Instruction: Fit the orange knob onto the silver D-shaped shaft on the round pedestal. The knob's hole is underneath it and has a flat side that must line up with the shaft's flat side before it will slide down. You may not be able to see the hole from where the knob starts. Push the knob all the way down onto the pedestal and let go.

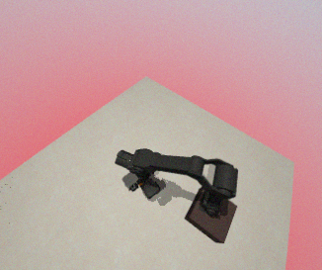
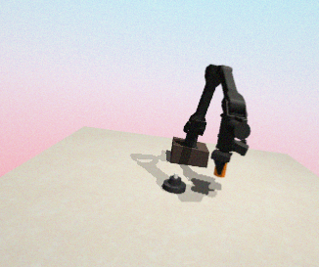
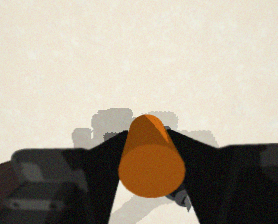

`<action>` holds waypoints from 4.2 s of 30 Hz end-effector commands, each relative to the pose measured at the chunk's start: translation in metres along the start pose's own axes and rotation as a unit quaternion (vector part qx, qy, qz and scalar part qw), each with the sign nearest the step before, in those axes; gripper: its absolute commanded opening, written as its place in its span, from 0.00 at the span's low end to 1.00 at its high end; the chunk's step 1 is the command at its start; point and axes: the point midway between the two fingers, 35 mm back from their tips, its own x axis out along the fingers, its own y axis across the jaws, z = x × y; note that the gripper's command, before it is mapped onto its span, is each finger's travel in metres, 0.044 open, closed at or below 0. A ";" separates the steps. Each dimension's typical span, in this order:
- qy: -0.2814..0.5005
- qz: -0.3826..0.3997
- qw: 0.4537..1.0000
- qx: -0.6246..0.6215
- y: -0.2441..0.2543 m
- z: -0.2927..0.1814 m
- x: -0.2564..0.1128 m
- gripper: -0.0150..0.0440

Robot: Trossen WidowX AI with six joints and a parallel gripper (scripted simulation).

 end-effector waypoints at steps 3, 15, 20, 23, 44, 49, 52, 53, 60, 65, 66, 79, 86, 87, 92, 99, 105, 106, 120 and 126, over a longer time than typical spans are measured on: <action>-0.003 -0.007 1.000 0.000 0.002 0.001 -0.045 0.25; -0.001 -0.022 1.000 0.000 0.008 0.000 -0.072 0.25; -0.001 -0.061 0.998 0.000 0.014 0.000 -0.078 0.25; 0.000 -0.086 0.996 0.000 0.017 -0.001 -0.083 0.25; 0.002 -0.297 0.955 0.000 0.046 -0.003 -0.124 0.25; 0.002 -0.352 0.936 0.000 0.054 -0.004 -0.135 0.25; 0.002 -0.383 0.924 0.000 0.058 -0.004 -0.141 0.25; 0.002 -0.393 0.919 0.000 0.060 -0.004 -0.143 0.25; -0.002 -0.455 0.890 0.003 0.069 -0.006 -0.156 0.25; -0.002 -0.457 0.889 0.003 0.069 -0.006 -0.156 0.25; -0.002 -0.458 0.889 0.003 0.069 -0.006 -0.156 0.25; -0.002 -0.510 0.860 0.003 0.071 -0.006 -0.153 0.25; 0.002 -0.496 0.868 -0.001 0.071 -0.005 -0.149 0.25; 0.002 -0.496 0.868 -0.001 0.071 -0.005 -0.149 0.25; 0.002 -0.496 0.868 -0.001 0.071 -0.005 -0.149 0.25; 0.002 -0.496 0.868 -0.001 0.071 -0.005 -0.149 0.25; 0.002 -0.496 0.868 -0.001 0.071 -0.005 -0.149 0.25; 0.002 -0.496 0.868 -0.001 0.071 -0.005 -0.149 0.25; -0.001 -0.440 0.898 0.002 0.067 -0.006 -0.136 0.25; -0.001 -0.367 0.930 0.002 0.063 -0.006 -0.124 0.25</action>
